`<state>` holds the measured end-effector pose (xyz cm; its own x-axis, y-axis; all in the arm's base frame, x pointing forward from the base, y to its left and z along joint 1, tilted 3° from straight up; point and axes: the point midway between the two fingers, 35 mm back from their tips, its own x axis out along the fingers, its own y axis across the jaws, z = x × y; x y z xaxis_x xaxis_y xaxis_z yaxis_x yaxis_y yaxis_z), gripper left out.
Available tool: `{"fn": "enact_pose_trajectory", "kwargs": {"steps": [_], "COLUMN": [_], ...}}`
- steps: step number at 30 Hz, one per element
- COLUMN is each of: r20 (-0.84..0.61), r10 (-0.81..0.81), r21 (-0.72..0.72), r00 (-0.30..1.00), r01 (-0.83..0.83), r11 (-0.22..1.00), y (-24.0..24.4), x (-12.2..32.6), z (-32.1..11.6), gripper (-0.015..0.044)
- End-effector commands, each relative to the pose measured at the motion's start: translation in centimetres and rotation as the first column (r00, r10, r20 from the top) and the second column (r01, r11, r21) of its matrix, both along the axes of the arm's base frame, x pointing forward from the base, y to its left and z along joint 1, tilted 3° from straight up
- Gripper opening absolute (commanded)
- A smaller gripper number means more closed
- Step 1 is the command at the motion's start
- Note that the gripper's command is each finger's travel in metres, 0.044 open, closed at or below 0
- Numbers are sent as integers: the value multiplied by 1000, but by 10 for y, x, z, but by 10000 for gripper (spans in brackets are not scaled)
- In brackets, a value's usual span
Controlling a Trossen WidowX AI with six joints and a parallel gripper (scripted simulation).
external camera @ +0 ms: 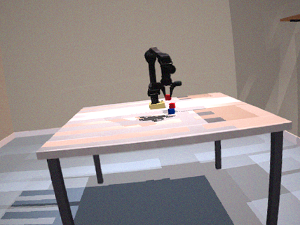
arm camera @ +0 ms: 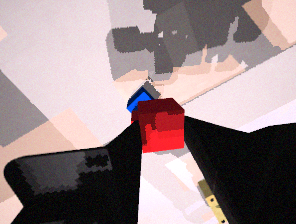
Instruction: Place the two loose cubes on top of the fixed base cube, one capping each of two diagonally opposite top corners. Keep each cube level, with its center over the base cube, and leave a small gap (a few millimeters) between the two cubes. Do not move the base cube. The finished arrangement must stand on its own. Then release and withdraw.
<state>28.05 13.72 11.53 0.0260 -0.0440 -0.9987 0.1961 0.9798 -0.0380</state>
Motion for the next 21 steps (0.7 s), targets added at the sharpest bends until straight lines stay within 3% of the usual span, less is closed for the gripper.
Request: {"fn": "enact_pose_trajectory", "kwargs": {"steps": [1, 21], "r20": [16, 20], "r10": [-99, -109], "r21": [8, 6], "r00": [995, 994], "r01": [99, 108], "r11": [995, 994], "y": [8, 5], "x": [3, 4], "z": [2, -29], "gripper": [105, 105]}}
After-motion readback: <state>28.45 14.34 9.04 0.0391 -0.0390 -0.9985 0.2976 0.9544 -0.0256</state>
